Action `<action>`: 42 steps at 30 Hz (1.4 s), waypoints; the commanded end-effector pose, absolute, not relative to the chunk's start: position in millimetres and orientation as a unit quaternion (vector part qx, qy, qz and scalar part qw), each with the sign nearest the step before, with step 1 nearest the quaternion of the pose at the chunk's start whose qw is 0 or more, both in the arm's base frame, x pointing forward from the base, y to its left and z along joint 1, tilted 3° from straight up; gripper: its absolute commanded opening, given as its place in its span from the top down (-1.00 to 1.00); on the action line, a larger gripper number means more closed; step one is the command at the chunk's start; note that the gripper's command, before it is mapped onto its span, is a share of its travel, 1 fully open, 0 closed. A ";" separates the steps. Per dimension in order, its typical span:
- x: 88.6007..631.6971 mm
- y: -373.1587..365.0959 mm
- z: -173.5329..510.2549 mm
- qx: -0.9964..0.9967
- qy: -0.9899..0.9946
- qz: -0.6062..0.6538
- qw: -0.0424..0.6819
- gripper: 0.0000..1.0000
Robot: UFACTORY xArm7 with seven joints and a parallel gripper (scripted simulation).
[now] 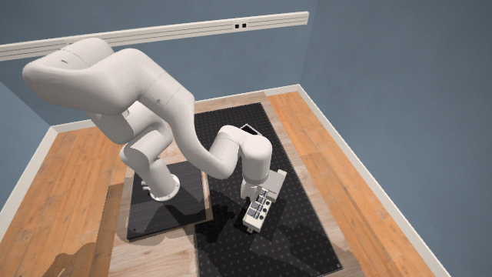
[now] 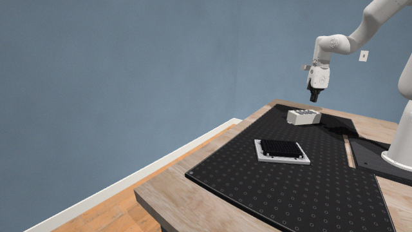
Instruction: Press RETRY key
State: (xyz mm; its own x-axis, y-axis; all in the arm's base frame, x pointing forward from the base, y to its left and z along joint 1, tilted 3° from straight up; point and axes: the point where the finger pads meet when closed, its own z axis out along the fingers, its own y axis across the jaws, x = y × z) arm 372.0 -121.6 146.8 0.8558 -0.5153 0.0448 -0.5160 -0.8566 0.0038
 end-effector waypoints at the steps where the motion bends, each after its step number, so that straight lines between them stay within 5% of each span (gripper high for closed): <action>1: 373.6 -122.3 145.4 0.963 -0.268 0.024 0.008 1.00; 42: 375.0 -123.2 109.6 0.963 -0.268 0.024 0.008 1.00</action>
